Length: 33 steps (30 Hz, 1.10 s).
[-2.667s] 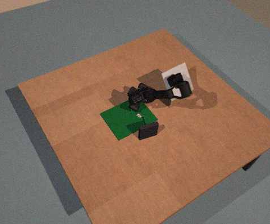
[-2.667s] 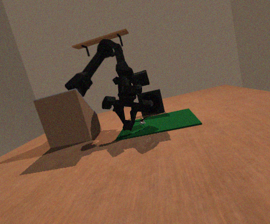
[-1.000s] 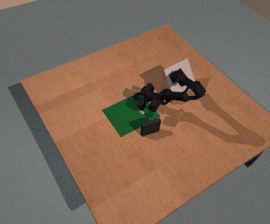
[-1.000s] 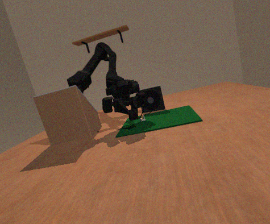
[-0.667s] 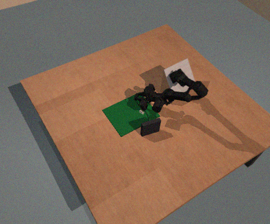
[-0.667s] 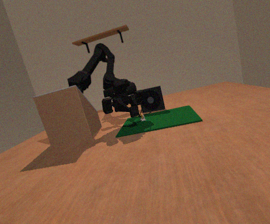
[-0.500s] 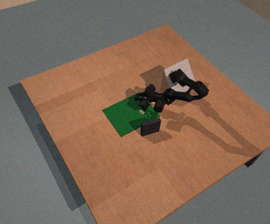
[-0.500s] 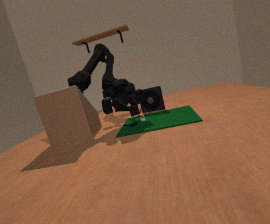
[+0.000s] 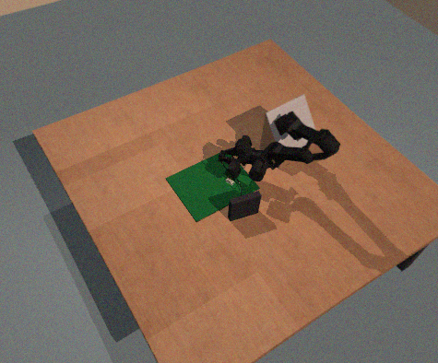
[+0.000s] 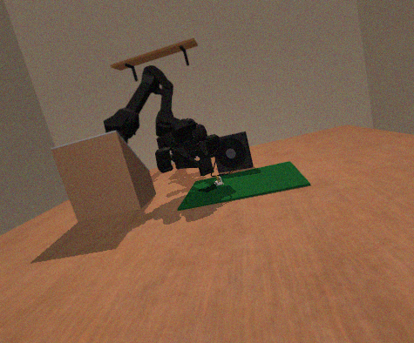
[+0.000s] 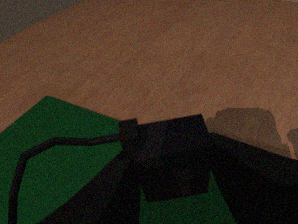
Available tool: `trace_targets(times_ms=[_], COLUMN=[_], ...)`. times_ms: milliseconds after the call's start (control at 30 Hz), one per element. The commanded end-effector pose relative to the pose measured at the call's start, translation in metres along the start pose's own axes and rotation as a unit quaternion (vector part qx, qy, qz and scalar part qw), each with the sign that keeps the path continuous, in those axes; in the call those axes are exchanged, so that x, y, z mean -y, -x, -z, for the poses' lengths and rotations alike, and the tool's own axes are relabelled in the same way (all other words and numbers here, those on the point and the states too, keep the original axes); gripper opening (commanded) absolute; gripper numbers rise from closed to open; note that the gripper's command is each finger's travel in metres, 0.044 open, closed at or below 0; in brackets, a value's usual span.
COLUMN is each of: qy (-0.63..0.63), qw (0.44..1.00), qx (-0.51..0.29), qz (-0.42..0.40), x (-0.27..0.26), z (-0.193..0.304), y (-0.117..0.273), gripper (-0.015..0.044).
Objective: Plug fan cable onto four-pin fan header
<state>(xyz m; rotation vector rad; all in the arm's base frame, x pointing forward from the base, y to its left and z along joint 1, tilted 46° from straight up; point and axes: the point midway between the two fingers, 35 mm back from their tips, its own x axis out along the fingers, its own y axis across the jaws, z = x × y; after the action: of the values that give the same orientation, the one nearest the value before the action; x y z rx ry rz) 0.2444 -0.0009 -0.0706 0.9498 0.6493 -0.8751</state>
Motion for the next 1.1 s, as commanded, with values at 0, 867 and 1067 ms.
trace_targets(times_ms=[0, 867, 1067], qy=[0.0, -0.002, -0.002], qw=[1.0, 1.0, 1.0], qx=[0.0, 0.002, 0.002], qz=[0.0, 0.0, 0.0], x=[0.0, -0.001, -0.001], z=[-0.003, 0.011, 0.016], y=[0.001, -0.003, -0.005], gripper=[0.0, 0.0, 0.0])
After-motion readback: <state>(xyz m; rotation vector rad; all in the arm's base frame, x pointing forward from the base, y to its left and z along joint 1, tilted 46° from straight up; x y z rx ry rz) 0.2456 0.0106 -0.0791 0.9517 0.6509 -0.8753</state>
